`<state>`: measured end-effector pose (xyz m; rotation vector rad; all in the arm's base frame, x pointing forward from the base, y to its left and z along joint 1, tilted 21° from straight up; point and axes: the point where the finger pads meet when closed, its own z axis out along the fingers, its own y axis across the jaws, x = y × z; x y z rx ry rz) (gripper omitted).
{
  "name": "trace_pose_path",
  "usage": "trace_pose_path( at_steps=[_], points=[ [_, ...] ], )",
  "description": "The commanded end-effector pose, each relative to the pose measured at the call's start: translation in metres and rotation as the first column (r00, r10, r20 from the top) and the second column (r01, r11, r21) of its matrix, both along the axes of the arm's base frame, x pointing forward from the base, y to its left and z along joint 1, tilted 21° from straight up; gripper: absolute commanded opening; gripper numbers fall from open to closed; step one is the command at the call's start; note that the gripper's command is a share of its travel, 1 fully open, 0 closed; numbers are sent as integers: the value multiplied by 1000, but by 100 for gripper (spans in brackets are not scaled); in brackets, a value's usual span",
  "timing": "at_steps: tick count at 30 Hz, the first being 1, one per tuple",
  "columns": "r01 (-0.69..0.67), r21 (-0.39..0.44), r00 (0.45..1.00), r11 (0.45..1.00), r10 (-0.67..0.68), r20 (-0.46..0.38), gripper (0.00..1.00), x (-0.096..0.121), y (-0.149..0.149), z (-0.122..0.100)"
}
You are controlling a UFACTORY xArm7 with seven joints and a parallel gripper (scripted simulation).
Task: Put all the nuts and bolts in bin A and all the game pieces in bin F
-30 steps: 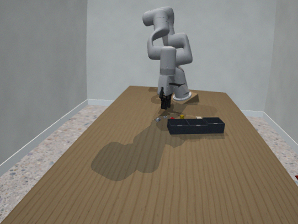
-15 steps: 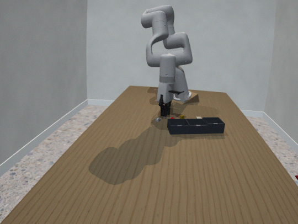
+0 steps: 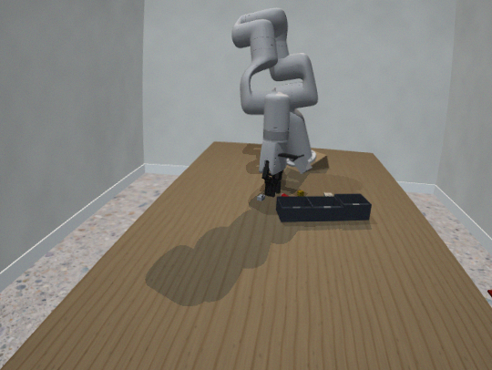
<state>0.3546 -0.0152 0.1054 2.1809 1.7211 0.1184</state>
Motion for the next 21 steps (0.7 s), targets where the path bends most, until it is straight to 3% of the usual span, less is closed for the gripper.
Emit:
trace_pose_path(
  at_steps=[1, 6, 7, 21],
  points=[
    [-1, 0, 1000, 1000, 1, 3, 30, 1, 0, 1],
    [-1, 0, 1000, 1000, 1, 3, 30, 1, 0, 1],
    [-1, 0, 1000, 1000, 1, 3, 0, 1, 0, 1],
    [-1, 0, 1000, 1000, 1, 3, 0, 1, 0, 1]
  ],
)
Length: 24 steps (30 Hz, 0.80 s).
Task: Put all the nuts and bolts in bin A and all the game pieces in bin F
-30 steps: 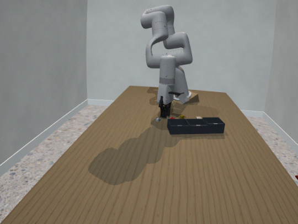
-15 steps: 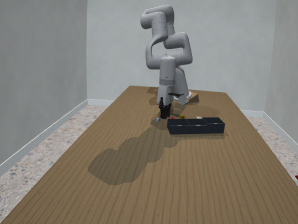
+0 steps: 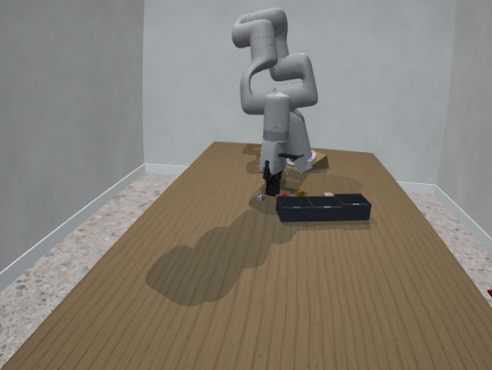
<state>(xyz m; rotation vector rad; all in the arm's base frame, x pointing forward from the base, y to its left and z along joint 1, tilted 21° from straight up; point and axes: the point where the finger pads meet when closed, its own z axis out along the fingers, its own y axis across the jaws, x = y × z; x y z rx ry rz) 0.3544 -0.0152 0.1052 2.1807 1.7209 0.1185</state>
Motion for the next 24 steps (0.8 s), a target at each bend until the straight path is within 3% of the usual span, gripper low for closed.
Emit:
trace_pose_path(
  at_steps=[1, 17, 24],
  points=[
    [-1, 0, 1000, 1000, 1, 3, 0, 1, 0, 1],
    [-1, 0, 1000, 1000, 1, 3, 0, 1, 0, 1],
    [-1, 0, 1000, 1000, 1, 3, 0, -6, 6, 23]
  ],
)
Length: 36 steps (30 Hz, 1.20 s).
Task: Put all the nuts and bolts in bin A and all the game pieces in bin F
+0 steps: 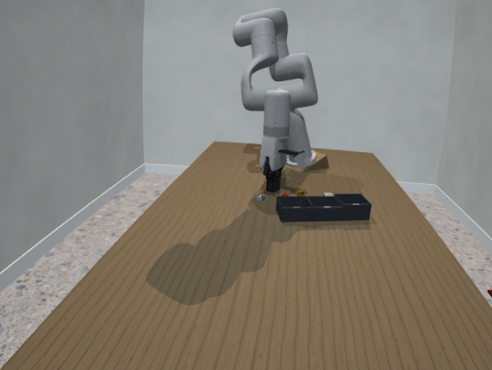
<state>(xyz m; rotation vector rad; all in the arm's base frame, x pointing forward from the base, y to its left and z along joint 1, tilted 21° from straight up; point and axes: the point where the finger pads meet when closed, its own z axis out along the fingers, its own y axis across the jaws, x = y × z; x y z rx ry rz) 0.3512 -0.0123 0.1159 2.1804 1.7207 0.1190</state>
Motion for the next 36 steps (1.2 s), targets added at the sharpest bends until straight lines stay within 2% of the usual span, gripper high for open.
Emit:
trace_pose_path(
  at_steps=[1, 13, 29, 34, 36],
  points=[
    [-1, 0, 1000, 1000, 1, 2, 0, -3, 3, 15],
    [-1, 0, 1000, 1000, 1, 3, 0, -13, 11, 46],
    [-1, 0, 1000, 1000, 1, 3, 0, -13, 11, 46],
    [-1, 0, 1000, 1000, 1, 3, 0, -15, 12, 52],
    [-1, 0, 1000, 1000, 1, 3, 0, -5, 20, 54]
  ],
)
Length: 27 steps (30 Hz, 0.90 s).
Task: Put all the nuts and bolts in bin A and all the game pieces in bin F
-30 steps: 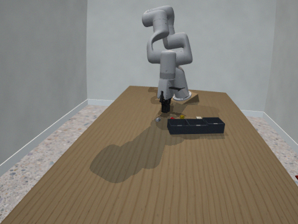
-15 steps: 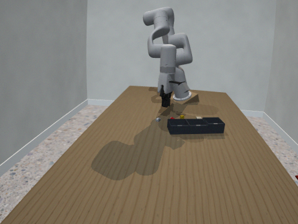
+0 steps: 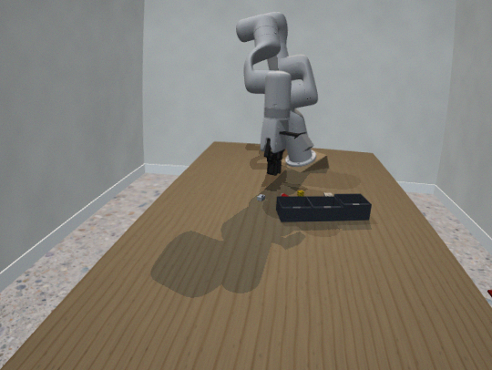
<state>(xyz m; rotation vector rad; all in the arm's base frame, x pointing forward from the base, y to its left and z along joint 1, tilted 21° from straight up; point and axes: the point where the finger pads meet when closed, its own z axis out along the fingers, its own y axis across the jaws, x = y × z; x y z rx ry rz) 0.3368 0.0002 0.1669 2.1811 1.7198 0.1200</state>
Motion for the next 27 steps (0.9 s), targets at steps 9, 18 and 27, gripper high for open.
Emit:
trace_pose_path(
  at_steps=[9, 18, 27],
  points=[
    [-2, 0, 1000, 1000, 2, 2, 0, 43, 32, 7],
    [-173, -48, 984, 984, 171, -43, 0, 80, 58, 12],
    [-406, -105, 912, 908, 394, -115, 0, 113, 83, 16]
  ],
)
